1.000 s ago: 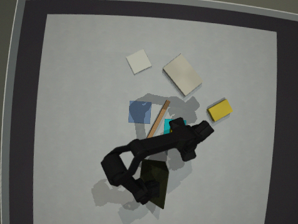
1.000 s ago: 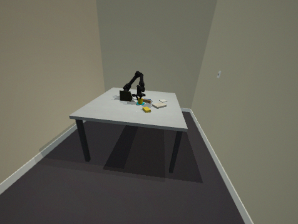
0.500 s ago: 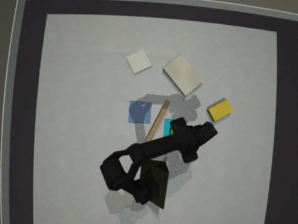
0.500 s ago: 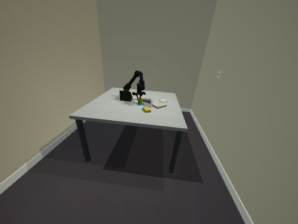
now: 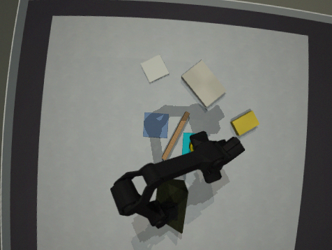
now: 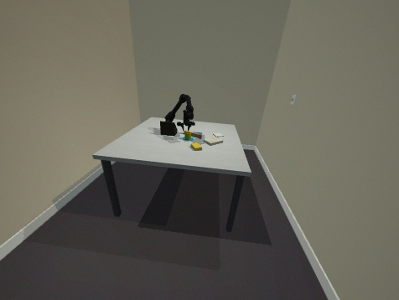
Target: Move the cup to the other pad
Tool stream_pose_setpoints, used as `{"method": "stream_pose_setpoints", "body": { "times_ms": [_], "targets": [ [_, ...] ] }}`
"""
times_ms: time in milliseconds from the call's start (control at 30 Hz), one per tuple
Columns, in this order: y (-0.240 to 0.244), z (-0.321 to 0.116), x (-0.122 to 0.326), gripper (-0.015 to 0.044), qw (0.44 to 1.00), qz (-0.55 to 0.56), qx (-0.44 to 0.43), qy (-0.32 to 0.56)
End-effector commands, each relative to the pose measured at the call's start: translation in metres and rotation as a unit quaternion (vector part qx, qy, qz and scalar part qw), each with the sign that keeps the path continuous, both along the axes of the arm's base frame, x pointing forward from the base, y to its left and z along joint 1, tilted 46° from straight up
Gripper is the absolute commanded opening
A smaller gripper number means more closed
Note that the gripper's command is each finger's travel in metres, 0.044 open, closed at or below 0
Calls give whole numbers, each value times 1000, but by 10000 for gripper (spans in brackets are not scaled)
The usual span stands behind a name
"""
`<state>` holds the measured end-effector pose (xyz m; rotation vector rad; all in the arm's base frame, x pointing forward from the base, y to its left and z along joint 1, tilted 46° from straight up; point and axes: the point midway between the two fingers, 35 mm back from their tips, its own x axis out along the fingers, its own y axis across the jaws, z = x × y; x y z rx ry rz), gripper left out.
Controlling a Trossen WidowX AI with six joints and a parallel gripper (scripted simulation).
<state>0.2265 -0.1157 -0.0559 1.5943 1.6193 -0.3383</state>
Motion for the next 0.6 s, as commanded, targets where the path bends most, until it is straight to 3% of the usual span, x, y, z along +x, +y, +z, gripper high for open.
{"method": "stream_pose_setpoints", "body": {
  "times_ms": [0,133,567],
  "targets": [
    [0,0,0,330,1000,-1,0,0],
    [-3,2,0,435,1000,-1,0,0],
    [-40,37,-6,440,1000,1,-3,0]
  ]
}}
